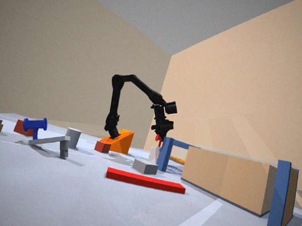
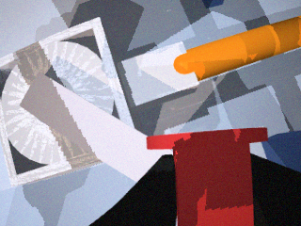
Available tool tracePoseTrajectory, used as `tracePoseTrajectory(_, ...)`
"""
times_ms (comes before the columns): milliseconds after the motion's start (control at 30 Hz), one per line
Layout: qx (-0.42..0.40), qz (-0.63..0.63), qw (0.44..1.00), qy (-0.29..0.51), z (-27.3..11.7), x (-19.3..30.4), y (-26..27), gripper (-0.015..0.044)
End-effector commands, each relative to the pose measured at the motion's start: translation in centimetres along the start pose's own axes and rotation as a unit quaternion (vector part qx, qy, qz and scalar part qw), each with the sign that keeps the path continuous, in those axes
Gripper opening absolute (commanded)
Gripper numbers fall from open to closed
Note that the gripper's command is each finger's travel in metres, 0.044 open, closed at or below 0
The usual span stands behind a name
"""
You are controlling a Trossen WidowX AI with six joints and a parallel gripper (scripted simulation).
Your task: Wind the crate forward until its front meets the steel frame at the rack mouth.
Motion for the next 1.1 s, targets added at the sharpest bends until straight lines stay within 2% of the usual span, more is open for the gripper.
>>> tracePoseTrajectory(0,0.000,-0.002,1.000,0.002,0.3,0.2,0.0,0.0000)
tracePoseTrajectory(1067,0.001,-0.002,1.000,0.001,1.4,-2.0,-1.6,0.0000)
Point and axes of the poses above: the point midway between the two fingers, 35 mm back from their tips, its own z axis out along the fingers, its own y axis across the jaws, x = y × z, the point moved 5 cm from there along -z, back along the fingers, and after that the axes turned 10 degrees about -z, right-handed, at the moved point
